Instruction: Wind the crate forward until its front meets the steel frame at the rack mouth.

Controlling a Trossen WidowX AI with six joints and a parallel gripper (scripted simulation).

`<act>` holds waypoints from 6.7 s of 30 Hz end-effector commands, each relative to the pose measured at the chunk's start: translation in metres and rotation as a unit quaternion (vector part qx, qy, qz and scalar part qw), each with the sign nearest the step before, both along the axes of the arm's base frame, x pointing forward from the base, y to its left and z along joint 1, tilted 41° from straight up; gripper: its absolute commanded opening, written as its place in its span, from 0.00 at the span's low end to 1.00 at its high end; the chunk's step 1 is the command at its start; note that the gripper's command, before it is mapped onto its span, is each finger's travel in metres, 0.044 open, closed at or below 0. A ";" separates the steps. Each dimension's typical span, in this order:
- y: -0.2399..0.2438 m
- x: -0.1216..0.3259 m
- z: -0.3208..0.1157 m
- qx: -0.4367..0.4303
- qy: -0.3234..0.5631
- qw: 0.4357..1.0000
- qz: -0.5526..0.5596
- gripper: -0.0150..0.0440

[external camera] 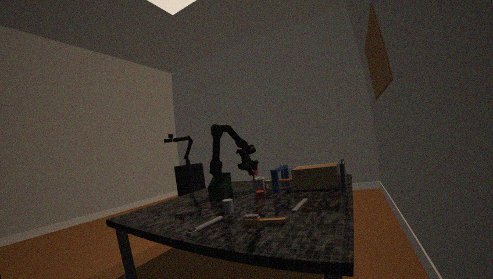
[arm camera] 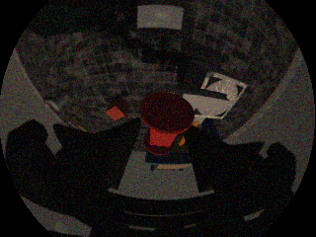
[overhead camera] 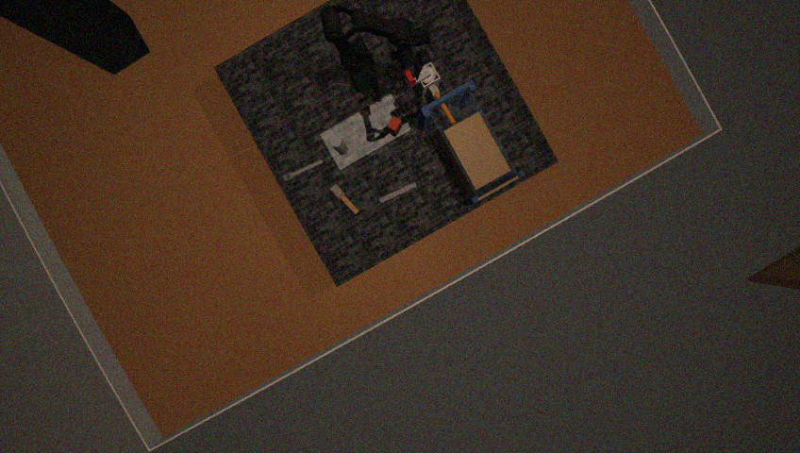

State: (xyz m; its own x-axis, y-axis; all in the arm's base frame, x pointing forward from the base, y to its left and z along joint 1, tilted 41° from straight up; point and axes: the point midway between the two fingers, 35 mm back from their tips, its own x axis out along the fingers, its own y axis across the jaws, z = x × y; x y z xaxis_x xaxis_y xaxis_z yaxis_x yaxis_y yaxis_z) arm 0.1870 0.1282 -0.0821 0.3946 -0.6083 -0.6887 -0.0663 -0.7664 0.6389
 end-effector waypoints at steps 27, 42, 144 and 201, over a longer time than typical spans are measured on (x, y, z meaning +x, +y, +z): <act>-0.003 0.003 -0.002 -0.006 0.001 1.000 0.002 0.25; -0.002 0.015 -0.002 -0.006 0.000 1.000 0.002 0.25; 0.061 0.102 -0.057 -0.003 -0.003 1.000 0.002 0.25; 0.115 0.087 -0.100 0.000 -0.003 1.000 0.002 0.25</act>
